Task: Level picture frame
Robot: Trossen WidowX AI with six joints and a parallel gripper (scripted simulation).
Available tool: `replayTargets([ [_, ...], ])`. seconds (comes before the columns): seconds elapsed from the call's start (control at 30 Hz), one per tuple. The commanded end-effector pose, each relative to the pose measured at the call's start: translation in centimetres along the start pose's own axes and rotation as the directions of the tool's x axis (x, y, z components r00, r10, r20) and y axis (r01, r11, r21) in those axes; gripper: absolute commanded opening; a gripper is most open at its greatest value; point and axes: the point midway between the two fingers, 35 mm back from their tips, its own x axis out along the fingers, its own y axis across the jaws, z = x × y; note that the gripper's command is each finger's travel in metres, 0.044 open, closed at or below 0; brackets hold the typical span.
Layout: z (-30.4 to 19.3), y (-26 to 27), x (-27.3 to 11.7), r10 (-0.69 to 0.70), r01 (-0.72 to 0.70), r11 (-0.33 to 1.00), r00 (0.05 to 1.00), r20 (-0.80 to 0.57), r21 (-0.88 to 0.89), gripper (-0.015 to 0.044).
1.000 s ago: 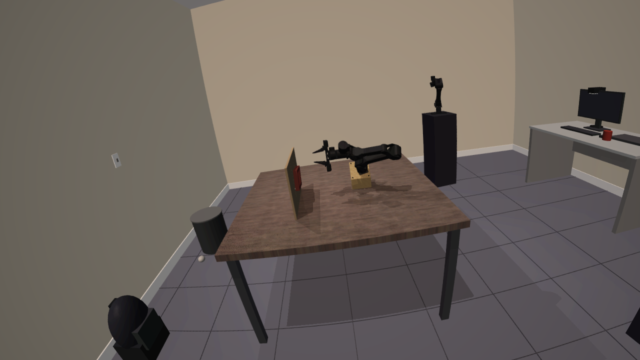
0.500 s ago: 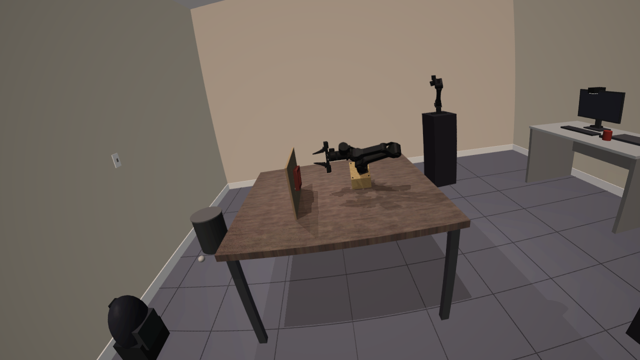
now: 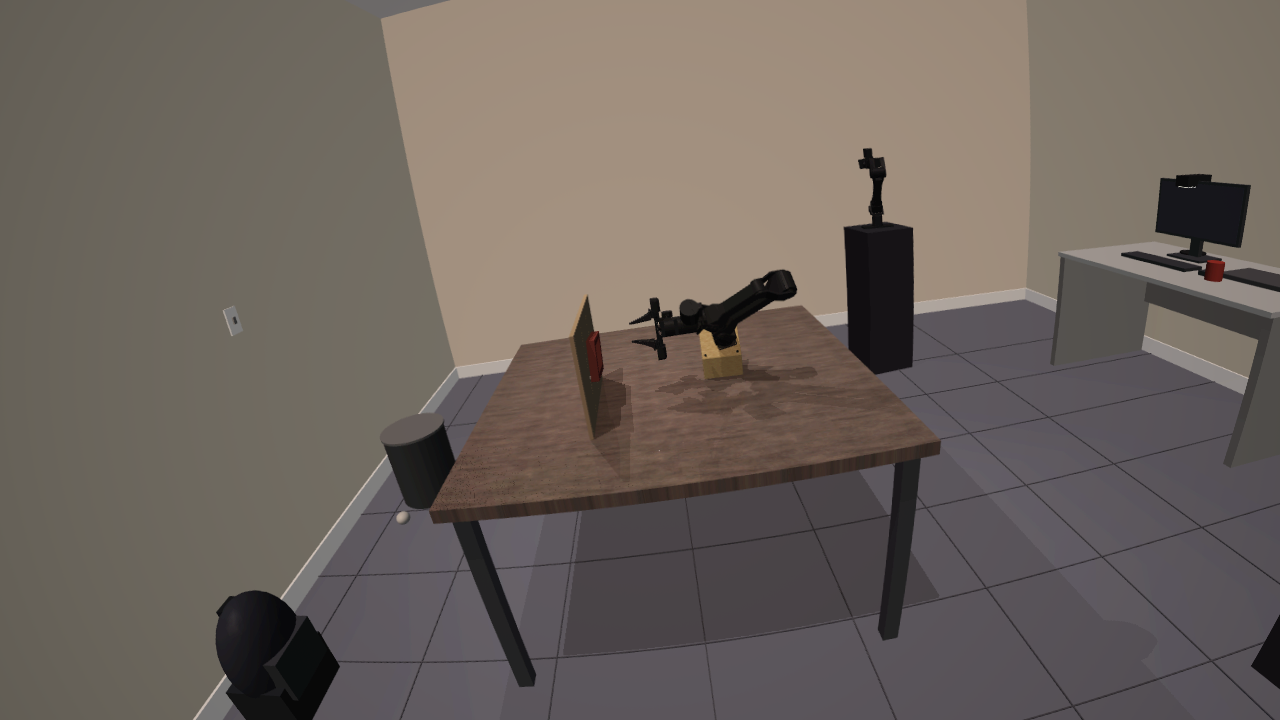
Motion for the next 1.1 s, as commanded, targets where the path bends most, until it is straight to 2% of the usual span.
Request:
replayTargets([
  [0.0, 0.2, -0.2, -0.1, 0.000, 0.000, 1.000, 1.000, 0.006, -0.004, 0.0260],
  [0.4, -0.3, -0.1, 0.1, 0.003, -0.003, 1.000, 1.000, 0.001, -0.003, 0.0260],
  [0.87, -0.3, -0.1, 7.2, 0.008, -0.008, 1.000, 1.000, -0.005, 0.002, 0.0260],
  [1.07, -0.2, -0.2, 7.6, 0.008, -0.008, 1.000, 1.000, -0.006, 0.003, 0.0260],
])
